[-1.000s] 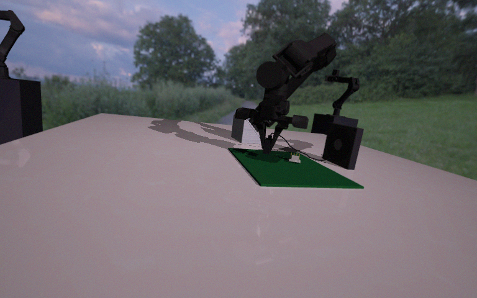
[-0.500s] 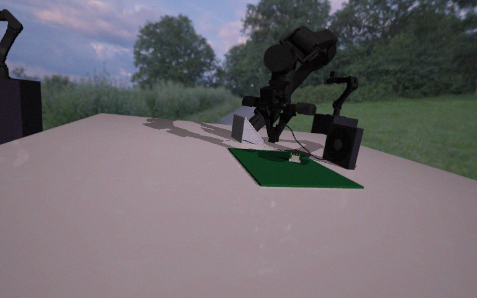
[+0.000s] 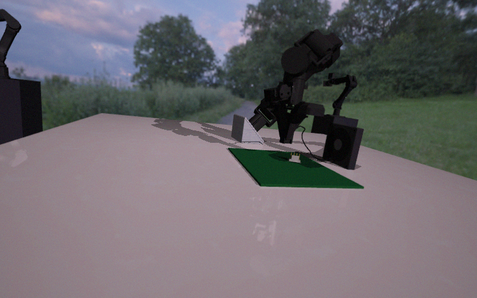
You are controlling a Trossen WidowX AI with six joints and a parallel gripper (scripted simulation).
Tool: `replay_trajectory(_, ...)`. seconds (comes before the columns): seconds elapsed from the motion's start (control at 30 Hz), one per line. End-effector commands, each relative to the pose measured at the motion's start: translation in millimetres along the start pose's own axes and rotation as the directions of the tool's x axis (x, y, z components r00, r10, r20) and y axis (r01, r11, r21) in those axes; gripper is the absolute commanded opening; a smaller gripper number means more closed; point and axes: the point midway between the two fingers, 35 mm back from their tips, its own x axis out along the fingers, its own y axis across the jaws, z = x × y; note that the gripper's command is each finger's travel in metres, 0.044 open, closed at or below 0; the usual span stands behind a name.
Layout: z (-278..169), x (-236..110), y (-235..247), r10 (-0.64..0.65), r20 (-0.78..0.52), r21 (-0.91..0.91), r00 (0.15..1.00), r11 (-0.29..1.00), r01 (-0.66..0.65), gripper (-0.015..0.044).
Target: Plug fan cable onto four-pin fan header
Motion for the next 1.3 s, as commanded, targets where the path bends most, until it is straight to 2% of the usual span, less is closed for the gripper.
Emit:
replay_trajectory(0.0,-9.9,1.8,1.5,-0.004,-0.007,0.133,1.000,0.991,0.005,0.0000)
replay_trajectory(0.27,-26.7,2.3,5.3,-0.004,-0.009,0.398,1.000,0.917,0.007,0.0000)
replay_trajectory(0.53,-43.3,3.0,8.1,-0.004,-0.012,0.629,1.000,0.778,0.011,0.0000)
replay_trajectory(1.27,-41.1,1.5,5.0,-0.004,-0.012,0.649,1.000,0.761,0.011,0.0000)
